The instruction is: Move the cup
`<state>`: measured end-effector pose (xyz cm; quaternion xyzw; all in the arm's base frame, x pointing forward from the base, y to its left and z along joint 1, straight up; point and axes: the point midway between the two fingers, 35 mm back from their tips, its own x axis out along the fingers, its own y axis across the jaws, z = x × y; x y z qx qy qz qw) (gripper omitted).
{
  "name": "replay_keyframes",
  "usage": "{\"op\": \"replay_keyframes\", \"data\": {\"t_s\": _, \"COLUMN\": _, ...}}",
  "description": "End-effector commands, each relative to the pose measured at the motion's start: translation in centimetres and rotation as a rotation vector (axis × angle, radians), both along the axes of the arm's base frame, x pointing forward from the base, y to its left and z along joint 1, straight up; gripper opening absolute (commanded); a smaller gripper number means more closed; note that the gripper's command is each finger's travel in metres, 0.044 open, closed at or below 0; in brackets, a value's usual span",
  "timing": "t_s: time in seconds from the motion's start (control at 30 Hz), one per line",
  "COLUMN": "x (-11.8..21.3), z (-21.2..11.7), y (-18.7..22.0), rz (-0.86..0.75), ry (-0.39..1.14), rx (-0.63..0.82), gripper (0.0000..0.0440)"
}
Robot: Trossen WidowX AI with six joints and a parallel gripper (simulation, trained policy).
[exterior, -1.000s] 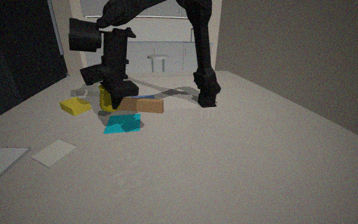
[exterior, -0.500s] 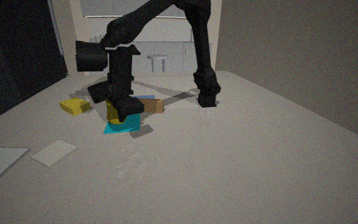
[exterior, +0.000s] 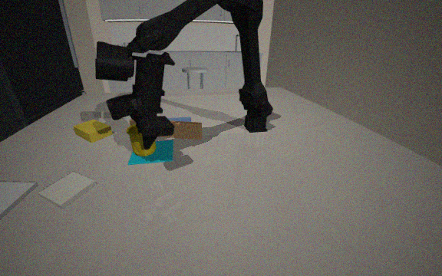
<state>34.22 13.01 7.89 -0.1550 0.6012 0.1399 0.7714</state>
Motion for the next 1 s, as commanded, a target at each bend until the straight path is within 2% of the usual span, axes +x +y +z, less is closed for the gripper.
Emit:
{"op": "replay_keyframes", "data": {"t_s": 0.0, "x": -0.1, "z": 0.5, "y": 0.0, "rz": 0.002, "ry": -0.013, "rx": 0.019, "gripper": 0.0140}}
{"op": "replay_keyframes", "data": {"t_s": 0.63, "x": -1.6, "z": 5.3, "y": -0.4, "rz": -0.022, "ry": -0.080, "rx": 0.113, "gripper": 0.0218}}
{"op": "replay_keyframes", "data": {"t_s": 0.7, "x": -1.6, "z": 6.0, "y": -0.5, "rz": -0.025, "ry": -0.096, "rx": 0.120, "gripper": 0.0239}}
{"op": "replay_keyframes", "data": {"t_s": 0.97, "x": -1.2, "z": 8.5, "y": -1.0, "rz": -0.048, "ry": -0.148, "rx": 0.148, "gripper": 0.0430}}
